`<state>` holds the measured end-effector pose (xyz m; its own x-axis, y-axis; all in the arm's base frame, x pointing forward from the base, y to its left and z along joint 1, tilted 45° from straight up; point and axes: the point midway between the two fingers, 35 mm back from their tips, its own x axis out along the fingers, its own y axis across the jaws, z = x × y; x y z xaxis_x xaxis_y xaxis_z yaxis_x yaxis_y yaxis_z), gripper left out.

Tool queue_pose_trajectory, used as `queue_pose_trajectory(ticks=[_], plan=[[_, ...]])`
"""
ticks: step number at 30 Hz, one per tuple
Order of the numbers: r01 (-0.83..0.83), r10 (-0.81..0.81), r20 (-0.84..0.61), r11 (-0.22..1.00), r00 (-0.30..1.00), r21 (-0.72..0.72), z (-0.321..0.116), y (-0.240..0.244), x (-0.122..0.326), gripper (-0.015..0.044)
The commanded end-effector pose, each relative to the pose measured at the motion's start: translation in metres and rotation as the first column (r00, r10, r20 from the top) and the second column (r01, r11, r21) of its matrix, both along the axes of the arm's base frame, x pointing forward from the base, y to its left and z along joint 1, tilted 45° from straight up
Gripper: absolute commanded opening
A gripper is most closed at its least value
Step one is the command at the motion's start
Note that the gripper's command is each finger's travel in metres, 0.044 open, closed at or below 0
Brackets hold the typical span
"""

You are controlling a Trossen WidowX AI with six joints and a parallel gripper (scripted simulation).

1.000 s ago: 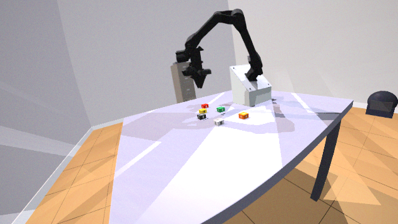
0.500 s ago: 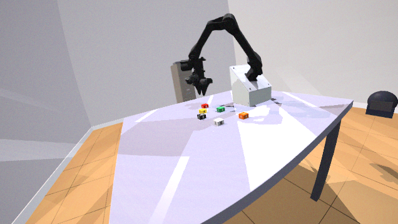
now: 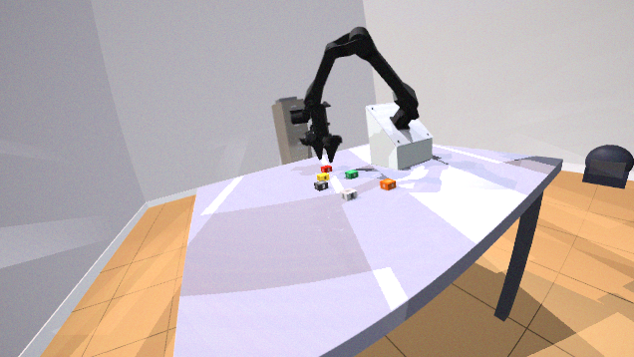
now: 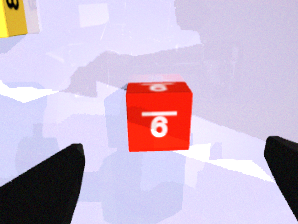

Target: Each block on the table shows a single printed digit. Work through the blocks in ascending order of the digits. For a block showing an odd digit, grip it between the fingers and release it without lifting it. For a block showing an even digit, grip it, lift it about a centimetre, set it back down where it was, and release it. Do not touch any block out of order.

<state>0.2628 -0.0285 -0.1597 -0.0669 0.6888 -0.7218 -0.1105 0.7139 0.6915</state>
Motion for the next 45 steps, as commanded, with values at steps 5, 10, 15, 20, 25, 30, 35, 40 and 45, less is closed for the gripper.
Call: queue_pose_trajectory(ticks=[5, 10, 15, 20, 25, 30, 35, 40, 45], plan=[[0.005, -0.005, -0.004, 1.0, 1.0, 0.005, -0.009, 0.01, -0.001, 0.04], [0.005, -0.005, -0.004, 1.0, 1.0, 0.006, -0.015, 0.016, -0.002, 0.04], [0.005, -0.005, -0.004, 1.0, 1.0, 0.007, -0.02, 0.021, -0.003, 0.04], [0.005, -0.005, -0.004, 1.0, 1.0, 0.007, -0.02, 0.022, -0.003, 0.0321], [0.005, -0.005, -0.004, 1.0, 1.0, 0.007, -0.02, 0.022, -0.003, 0.019], [0.005, -0.005, -0.004, 1.0, 1.0, 0.007, -0.02, 0.022, -0.003, 0.012], [0.005, -0.005, -0.004, 1.0, 1.0, 0.007, -0.02, 0.022, -0.003, 0.012], [0.005, -0.005, -0.004, 1.0, 1.0, 0.007, -0.02, 0.022, -0.003, 0.012], [0.005, -0.005, -0.004, 1.0, 1.0, 0.007, -0.02, 0.022, -0.003, 0.0172]])
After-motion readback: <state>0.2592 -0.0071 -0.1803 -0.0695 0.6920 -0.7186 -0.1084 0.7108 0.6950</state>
